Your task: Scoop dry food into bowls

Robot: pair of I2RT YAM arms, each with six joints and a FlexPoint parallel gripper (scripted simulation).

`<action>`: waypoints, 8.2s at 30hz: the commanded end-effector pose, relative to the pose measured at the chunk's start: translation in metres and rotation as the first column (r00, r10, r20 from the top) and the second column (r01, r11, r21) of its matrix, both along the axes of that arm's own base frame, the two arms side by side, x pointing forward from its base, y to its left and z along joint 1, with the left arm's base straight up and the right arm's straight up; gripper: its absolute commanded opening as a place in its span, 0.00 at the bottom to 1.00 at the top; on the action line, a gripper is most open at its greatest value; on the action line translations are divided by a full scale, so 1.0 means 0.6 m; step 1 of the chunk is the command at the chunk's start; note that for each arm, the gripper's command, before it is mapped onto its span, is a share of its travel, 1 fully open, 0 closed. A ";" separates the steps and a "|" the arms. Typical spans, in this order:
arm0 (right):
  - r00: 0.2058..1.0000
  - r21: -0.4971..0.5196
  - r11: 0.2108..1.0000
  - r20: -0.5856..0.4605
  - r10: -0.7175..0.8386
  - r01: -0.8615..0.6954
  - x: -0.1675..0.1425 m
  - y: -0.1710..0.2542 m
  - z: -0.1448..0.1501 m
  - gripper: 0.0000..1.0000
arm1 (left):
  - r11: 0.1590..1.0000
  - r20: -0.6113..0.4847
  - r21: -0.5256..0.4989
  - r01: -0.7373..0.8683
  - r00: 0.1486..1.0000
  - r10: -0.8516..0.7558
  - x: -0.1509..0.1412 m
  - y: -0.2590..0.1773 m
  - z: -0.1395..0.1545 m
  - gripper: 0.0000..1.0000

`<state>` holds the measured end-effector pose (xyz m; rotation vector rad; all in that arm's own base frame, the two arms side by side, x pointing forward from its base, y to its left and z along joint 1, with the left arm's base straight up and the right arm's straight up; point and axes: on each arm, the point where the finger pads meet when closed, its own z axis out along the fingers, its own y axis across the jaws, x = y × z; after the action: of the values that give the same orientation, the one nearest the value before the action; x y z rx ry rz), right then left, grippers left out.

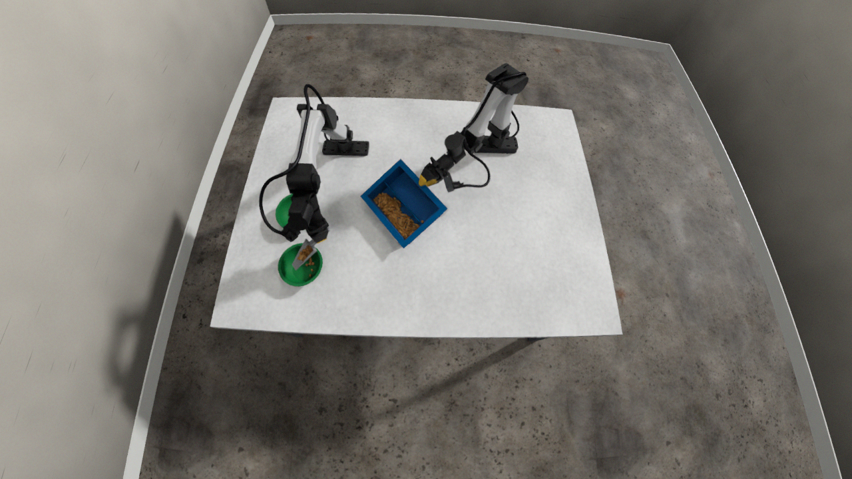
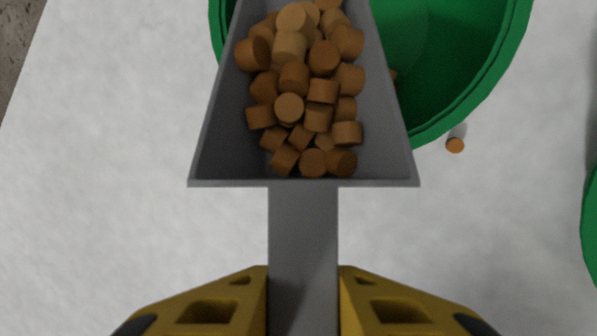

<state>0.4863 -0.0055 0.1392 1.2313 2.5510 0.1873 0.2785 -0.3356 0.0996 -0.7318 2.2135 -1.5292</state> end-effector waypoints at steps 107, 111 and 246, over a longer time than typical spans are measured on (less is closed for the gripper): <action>0.989 0.099 0.988 0.081 -0.124 0.115 0.016 0.004 0.054 0.00 | 0.998 0.064 -0.059 0.027 0.998 -0.023 0.005 -0.018 0.047 0.00; 0.994 0.062 0.995 0.074 -0.080 0.075 0.010 0.003 0.046 0.00 | 0.998 0.064 -0.059 0.027 0.998 -0.023 0.005 -0.018 0.047 0.00; 0.914 -0.599 0.737 0.025 0.406 -0.311 -0.044 -0.030 -0.044 0.00 | 0.998 0.048 -0.053 0.027 0.999 -0.024 -0.011 0.022 -0.015 0.00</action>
<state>0.4536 -0.0228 0.0945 0.4574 2.4639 -0.3993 0.2702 -0.3225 0.0901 -0.6948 2.1743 -1.5908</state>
